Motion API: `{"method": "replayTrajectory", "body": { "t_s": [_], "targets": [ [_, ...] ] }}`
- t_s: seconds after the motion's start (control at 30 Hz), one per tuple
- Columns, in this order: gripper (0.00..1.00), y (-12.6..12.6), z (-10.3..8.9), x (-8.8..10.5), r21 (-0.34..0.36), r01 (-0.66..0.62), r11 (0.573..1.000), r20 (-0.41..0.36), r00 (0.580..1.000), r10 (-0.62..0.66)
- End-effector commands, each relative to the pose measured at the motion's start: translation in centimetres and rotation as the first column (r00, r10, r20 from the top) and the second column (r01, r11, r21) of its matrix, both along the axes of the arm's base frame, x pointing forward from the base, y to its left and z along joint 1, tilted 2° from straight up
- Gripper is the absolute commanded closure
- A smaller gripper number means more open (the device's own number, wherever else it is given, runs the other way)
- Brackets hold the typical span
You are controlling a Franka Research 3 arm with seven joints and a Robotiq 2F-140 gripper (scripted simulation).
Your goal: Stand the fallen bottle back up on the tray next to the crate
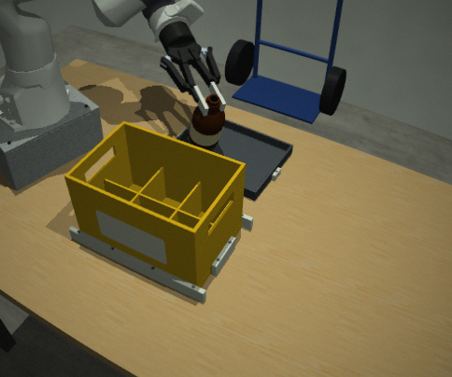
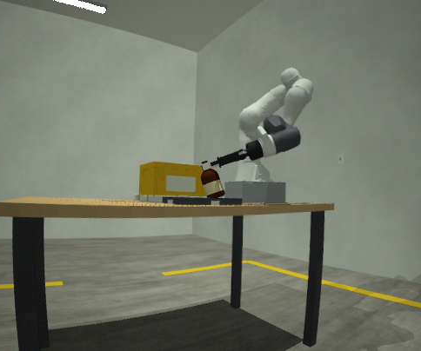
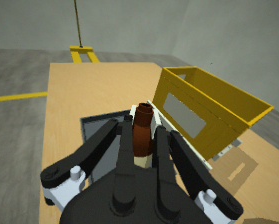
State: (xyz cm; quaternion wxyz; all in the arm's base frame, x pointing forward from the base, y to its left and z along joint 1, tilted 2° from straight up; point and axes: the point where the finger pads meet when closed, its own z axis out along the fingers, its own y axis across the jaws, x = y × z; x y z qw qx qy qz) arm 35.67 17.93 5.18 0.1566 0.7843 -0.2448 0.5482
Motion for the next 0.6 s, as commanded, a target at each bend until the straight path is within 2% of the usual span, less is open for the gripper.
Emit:
{"method": "replayTrajectory", "body": {
  "t_s": [0.0, 0.57],
  "targets": [
    [1.0, -0.01, -0.16, 0.08, 0.012, 0.008, 1.0, 0.007, 1.0, -0.008],
    [1.0, 0.01, -0.65, 0.09, 0.012, 0.008, 1.0, 0.007, 1.0, -0.008]
  ]
}}
